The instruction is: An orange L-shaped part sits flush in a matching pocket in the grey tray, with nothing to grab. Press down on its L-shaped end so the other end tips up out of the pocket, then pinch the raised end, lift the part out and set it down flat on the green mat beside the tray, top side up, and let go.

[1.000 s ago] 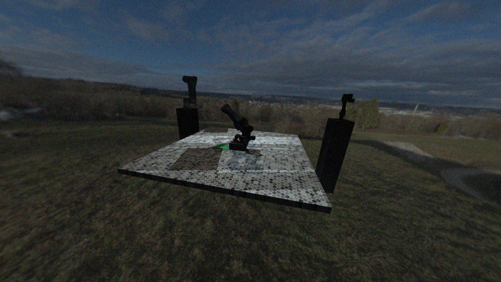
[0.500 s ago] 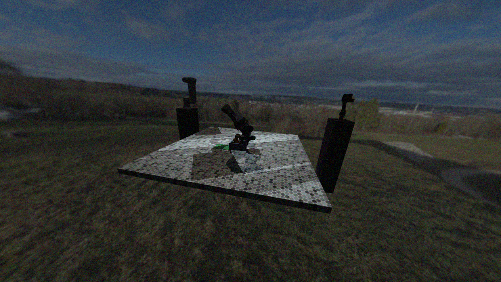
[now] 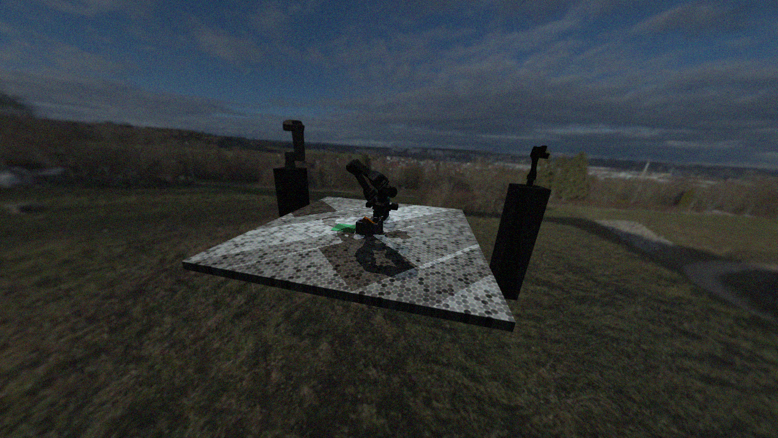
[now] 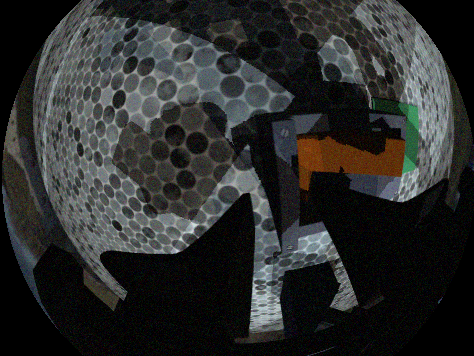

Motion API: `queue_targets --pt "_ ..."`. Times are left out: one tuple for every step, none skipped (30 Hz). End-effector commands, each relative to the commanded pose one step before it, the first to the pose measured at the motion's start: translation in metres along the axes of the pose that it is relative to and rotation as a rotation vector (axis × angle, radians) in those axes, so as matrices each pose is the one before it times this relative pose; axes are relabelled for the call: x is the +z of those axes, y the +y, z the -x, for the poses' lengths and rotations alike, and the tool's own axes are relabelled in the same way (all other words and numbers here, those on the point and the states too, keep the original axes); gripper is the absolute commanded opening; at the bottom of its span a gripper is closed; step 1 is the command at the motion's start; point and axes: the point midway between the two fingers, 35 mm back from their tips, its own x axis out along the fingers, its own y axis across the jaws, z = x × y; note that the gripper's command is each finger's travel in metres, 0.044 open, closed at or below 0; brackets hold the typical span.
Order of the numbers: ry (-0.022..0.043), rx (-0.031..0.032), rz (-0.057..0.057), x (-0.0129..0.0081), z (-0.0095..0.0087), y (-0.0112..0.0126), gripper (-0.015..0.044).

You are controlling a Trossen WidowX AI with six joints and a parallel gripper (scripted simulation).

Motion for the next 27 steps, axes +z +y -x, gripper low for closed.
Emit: queue_targets --pt "-0.01394 0.01131 -0.0116 -0.00125 0.05553 -0.00713 0.0180" --pt "0.00012 -0.00027 0.0000 -0.00047 0.00317 -0.00066 0.0180" --pt "0.00000 0.00000 0.0000 0.00000 0.00000 0.00000 0.0180" --pt "0.00000 0.00000 0.0000 0.00000 0.00000 0.00000 0.0180" --pt "0.00000 0.00000 0.0000 0.00000 0.00000 0.00000 0.0180" --pt "0.00000 0.00000 0.0000 0.00000 0.00000 0.00000 0.0180" --pt "0.00000 0.00000 0.0000 0.00000 0.00000 0.00000 0.0180" --pt "-0.01892 0.00466 0.0053 0.00225 -0.00274 0.00273 0.0180" --pt "0.00000 0.00000 0.0000 0.00000 0.00000 0.00000 0.0180" --pt "0.00000 0.00000 0.0000 0.00000 0.00000 0.00000 0.0180" --pt "0.00000 0.00000 0.0000 0.00000 0.00000 0.00000 0.0180" --pt "0.00000 0.00000 0.0000 0.00000 0.00000 0.00000 0.0180" --pt "0.00000 0.00000 0.0000 0.00000 0.00000 0.00000 0.0180" --pt "0.00000 0.00000 0.0000 0.00000 0.00000 0.00000 0.0180" --pt "0.00000 0.00000 0.0000 0.00000 0.00000 0.00000 0.0180" --pt "0.00000 0.00000 0.0000 0.00000 0.00000 0.00000 0.0180" --pt "0.00000 0.00000 0.0000 0.00000 0.00000 0.00000 0.0180" --pt "0.00000 0.00000 0.0000 0.00000 0.00000 0.00000 0.0180" --pt "0.00000 0.00000 0.0000 0.00000 0.00000 0.00000 0.0180" --pt "0.00000 0.00000 0.0000 0.00000 0.00000 0.00000 0.0180" --pt "0.00000 0.00000 0.0000 0.00000 0.00000 0.00000 0.0180" --pt "0.00000 0.00000 0.0000 0.00000 0.00000 0.00000 0.0180" --pt "0.00000 0.00000 0.0000 0.00000 0.00000 0.00000 0.0180" --pt "0.00000 0.00000 0.0000 0.00000 0.00000 0.00000 0.0180" --pt "0.00000 0.00000 0.0000 0.00000 0.00000 0.00000 0.0180" --pt "0.00000 0.00000 0.0000 0.00000 0.00000 0.00000 0.0180" --pt "0.00000 0.00000 0.0000 0.00000 0.00000 0.00000 0.0180"
